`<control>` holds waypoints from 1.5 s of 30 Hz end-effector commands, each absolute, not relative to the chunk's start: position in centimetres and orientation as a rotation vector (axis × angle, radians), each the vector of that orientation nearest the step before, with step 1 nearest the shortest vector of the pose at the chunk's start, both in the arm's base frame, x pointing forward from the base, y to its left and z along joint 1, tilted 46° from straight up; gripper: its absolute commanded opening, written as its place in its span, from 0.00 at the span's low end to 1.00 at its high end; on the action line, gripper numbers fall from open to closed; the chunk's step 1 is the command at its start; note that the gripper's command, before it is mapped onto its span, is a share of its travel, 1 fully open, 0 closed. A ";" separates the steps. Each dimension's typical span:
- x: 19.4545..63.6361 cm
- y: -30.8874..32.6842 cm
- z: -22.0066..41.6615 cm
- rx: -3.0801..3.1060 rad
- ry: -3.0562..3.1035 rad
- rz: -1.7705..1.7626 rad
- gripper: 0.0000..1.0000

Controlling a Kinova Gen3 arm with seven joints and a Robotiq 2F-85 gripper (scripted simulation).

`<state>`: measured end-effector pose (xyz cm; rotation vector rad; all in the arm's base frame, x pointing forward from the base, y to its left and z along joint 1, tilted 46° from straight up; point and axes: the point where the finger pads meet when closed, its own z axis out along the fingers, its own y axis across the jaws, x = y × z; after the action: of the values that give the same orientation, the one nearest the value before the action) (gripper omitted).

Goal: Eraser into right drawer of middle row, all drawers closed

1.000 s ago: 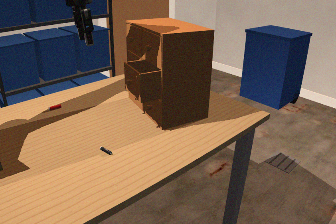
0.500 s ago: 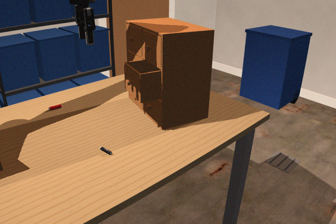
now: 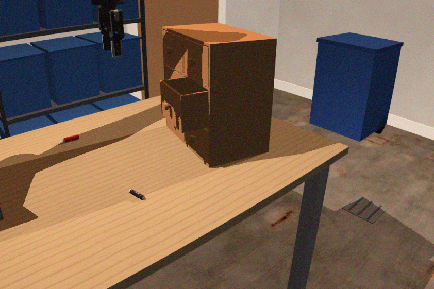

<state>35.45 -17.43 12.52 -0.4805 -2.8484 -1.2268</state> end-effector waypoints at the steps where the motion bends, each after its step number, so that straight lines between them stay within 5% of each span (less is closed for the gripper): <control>1: 35.5 -17.5 12.5 -0.480 -2.849 -1.226 1.00; 32: 35.4 -17.5 12.5 -0.480 -2.848 -1.226 1.00; 45: 25.9 -15.8 10.8 -0.478 -2.847 -1.227 1.00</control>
<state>26.56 -15.80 10.50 -0.4489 -2.8482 -1.2216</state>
